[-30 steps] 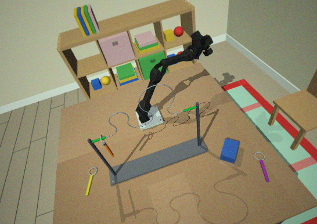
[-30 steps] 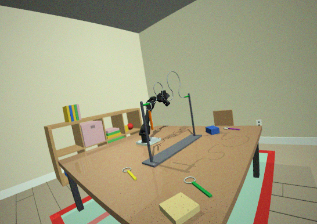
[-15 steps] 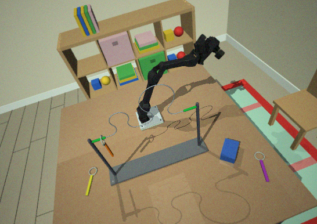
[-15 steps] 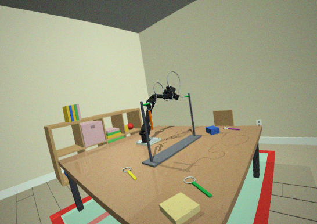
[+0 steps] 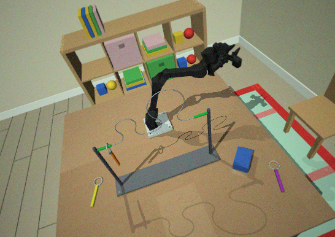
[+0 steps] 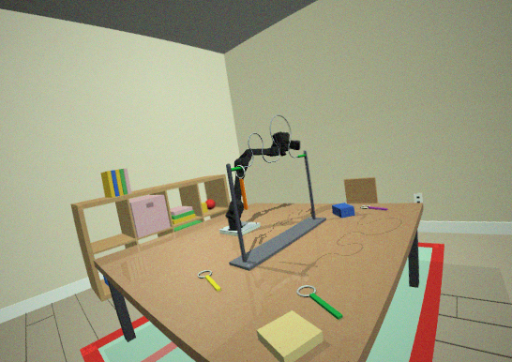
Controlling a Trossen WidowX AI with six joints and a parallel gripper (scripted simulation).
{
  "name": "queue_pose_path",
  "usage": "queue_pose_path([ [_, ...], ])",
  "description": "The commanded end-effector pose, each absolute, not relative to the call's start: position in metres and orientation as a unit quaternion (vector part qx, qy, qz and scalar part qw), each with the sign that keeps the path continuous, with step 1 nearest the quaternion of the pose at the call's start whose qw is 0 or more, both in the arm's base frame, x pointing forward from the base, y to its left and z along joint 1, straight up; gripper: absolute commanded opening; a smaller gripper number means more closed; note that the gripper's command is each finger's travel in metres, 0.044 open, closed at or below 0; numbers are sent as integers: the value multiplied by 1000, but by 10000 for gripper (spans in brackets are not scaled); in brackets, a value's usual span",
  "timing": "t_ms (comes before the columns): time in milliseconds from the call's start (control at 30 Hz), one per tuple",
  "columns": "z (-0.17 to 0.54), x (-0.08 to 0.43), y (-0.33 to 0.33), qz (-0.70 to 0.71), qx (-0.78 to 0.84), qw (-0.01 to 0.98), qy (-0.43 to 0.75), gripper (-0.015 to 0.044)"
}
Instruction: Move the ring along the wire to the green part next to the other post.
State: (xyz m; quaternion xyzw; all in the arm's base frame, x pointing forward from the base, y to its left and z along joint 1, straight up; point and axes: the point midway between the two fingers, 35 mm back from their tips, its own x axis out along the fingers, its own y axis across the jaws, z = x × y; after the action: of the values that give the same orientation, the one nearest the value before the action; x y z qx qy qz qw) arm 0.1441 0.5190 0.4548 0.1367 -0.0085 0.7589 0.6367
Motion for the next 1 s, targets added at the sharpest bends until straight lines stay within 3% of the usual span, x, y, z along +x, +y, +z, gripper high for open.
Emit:
queue_pose_path([
  [0,471,174,494,731,114,669,-69,160],
  [500,511,263,397,597,-9,762,-251,160],
  [967,541,310,294,427,-158,806,-379,160],
])
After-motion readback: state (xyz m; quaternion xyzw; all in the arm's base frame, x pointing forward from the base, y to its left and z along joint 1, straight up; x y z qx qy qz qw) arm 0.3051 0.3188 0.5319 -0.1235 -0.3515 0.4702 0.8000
